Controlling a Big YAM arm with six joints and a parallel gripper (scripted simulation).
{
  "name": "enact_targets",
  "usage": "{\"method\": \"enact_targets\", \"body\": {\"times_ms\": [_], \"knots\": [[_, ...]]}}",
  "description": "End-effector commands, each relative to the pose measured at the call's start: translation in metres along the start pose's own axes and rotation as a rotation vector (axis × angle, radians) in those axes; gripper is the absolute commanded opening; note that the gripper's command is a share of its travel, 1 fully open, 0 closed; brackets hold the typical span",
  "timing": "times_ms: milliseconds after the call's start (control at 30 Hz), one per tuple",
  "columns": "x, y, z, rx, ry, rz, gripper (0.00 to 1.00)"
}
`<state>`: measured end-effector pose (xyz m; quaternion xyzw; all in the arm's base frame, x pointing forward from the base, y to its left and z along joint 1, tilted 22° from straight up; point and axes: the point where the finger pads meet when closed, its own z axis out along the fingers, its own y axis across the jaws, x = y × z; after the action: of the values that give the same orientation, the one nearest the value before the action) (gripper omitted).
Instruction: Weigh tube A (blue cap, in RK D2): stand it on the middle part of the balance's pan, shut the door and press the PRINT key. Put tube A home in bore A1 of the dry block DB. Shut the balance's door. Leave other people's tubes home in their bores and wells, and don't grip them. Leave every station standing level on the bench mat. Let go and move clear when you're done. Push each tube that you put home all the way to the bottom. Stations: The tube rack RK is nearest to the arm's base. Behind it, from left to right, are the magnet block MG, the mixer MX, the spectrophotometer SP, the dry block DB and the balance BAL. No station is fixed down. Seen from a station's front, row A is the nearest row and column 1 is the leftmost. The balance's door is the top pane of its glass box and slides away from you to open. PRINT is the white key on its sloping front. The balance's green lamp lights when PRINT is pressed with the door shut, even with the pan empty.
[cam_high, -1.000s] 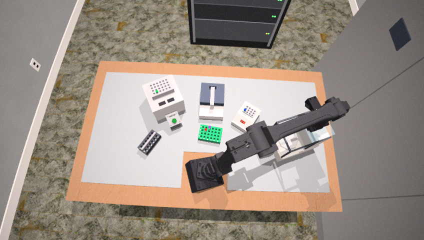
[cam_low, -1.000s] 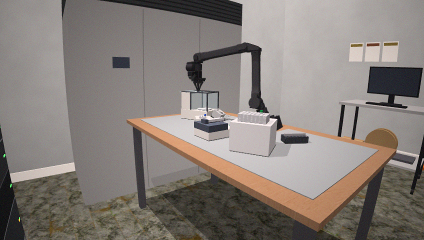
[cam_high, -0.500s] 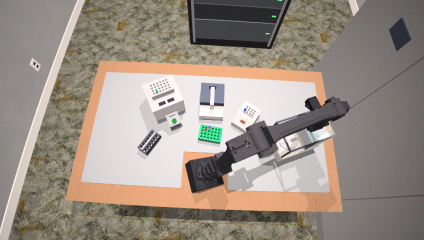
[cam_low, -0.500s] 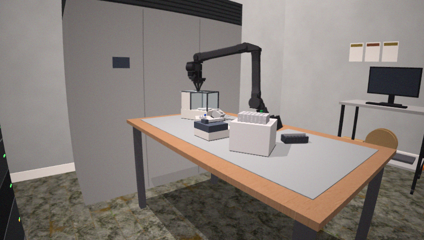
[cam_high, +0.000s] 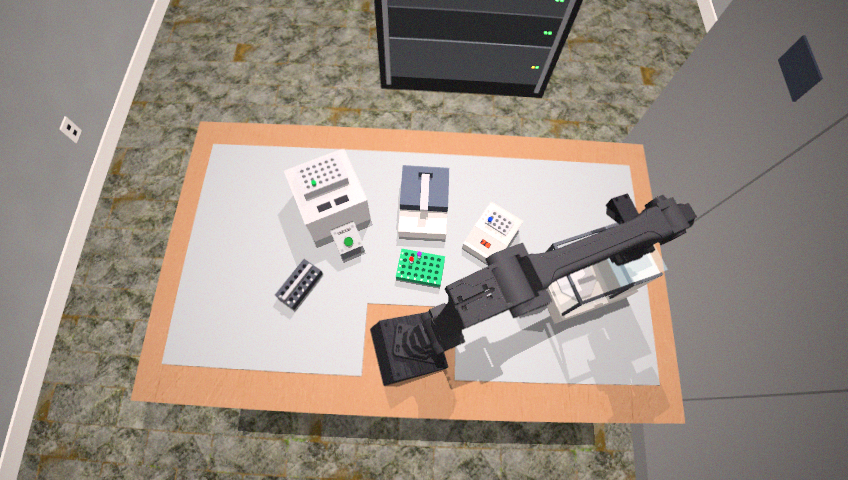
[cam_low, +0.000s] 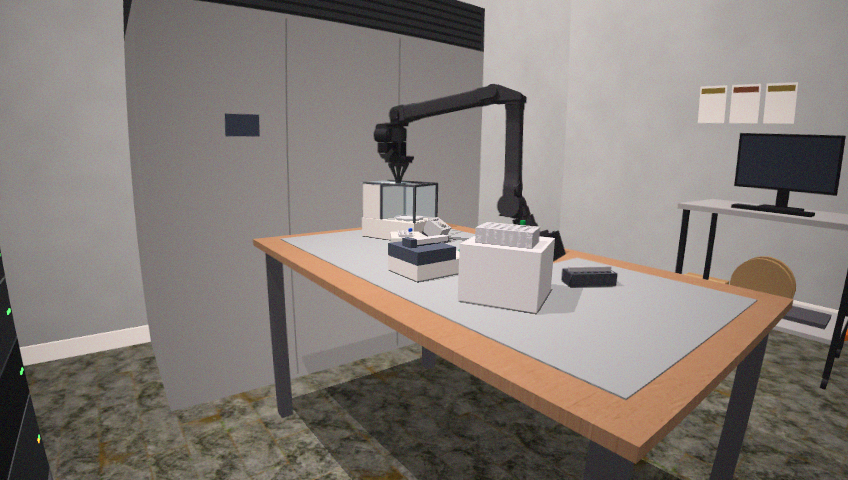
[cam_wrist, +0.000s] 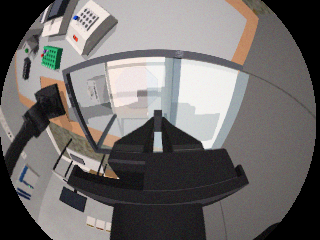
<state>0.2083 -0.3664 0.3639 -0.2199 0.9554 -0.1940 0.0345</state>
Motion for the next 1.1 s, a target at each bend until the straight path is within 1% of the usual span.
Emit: {"method": "enact_targets", "body": {"times_ms": [0,1067], "knots": [[0.0,0.005,-0.011,0.021,0.002,-0.001,0.06],[0.0,0.034,-0.009,0.016,0.002,0.006,0.06]]}}
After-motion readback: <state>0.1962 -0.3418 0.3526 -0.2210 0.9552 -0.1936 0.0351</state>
